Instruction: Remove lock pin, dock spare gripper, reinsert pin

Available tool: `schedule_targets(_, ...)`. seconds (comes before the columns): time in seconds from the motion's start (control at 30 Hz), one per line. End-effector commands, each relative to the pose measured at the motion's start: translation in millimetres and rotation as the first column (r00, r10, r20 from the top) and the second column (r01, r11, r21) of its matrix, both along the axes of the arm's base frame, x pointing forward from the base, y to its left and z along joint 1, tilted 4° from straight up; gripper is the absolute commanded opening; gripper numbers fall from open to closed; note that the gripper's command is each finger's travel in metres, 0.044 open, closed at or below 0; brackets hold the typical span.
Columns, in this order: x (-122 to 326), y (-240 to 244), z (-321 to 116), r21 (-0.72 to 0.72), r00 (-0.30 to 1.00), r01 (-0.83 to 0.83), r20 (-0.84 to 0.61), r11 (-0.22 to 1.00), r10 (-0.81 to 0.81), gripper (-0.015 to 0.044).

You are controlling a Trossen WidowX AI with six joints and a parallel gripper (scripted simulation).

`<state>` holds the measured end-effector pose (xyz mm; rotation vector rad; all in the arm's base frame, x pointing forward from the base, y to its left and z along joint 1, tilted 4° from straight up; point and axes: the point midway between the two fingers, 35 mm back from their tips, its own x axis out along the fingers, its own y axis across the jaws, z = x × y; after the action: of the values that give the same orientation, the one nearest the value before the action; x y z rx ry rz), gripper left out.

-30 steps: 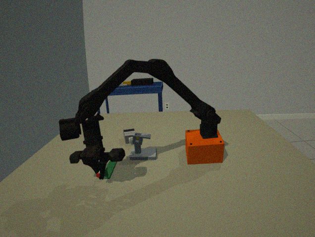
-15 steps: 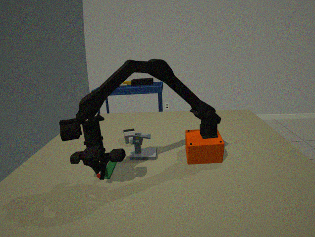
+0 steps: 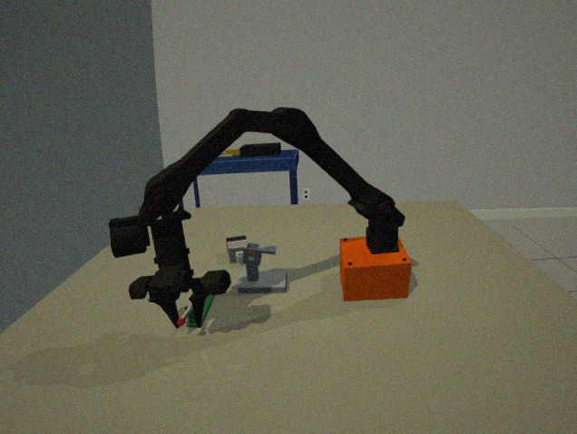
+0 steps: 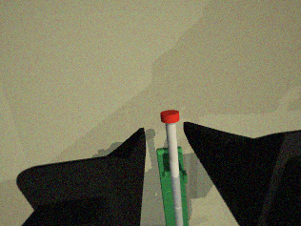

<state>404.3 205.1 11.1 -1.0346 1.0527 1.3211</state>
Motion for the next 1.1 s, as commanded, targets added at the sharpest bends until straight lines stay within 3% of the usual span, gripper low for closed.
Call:
schedule_targets(0.0, 0, 0, 11, 0.002, 1.000, 0.000, 0.004, 1.000, 0.000, 0.0200)
schedule_targets(0.9, -18, -9, 69, -0.021, 0.999, 0.001, -0.051, 1.000, -0.002, 0.0200)
schedule_targets(1.07, -18, -9, 61, -0.023, 0.999, 0.001, -0.054, 1.000, -0.003, 0.0331)
